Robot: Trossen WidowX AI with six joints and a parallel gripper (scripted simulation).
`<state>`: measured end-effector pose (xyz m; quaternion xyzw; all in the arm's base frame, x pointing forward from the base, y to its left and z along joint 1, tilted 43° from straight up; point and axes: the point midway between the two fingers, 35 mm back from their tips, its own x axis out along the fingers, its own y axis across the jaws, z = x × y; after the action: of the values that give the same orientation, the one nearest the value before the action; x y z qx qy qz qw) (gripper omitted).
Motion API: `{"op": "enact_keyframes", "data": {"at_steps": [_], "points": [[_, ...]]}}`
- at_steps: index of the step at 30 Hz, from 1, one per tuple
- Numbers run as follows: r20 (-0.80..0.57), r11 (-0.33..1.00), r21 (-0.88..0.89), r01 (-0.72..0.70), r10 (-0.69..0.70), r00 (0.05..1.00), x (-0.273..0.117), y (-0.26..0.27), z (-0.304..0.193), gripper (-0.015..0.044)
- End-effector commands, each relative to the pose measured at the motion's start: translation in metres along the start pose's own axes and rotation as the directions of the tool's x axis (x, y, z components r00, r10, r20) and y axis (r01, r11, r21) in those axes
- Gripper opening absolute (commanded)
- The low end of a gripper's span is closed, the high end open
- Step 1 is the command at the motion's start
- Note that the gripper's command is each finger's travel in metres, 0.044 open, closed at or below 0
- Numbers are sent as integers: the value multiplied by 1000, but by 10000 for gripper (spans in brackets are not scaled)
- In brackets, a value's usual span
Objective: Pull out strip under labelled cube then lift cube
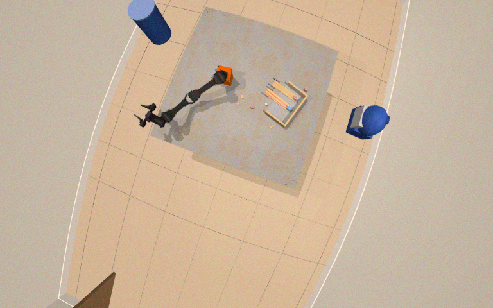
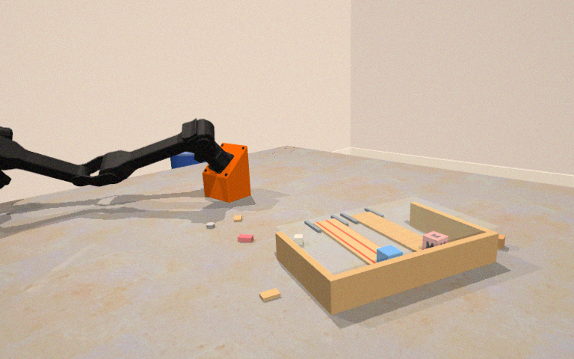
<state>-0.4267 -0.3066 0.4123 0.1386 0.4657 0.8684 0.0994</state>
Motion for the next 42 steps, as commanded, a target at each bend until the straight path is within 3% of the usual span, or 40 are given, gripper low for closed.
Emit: {"op": "enact_keyframes", "data": {"at_steps": [1, 11, 21, 26, 32, 42], "points": [[0, 1000, 10, -5, 5, 1000, 0, 2, 2, 400], [52, 846, 478, -237, 242, 969, -17, 66, 116, 400], [247, 374, 809, -453, 483, 840, -64, 105, 269, 400], [373, 103, 859, -502, 545, 751, -92, 103, 335, 400], [480, -113, 848, -518, 579, 659, -120, 95, 390, 400], [722, -563, 690, -455, 578, 381, -204, 49, 513, 400]]}}
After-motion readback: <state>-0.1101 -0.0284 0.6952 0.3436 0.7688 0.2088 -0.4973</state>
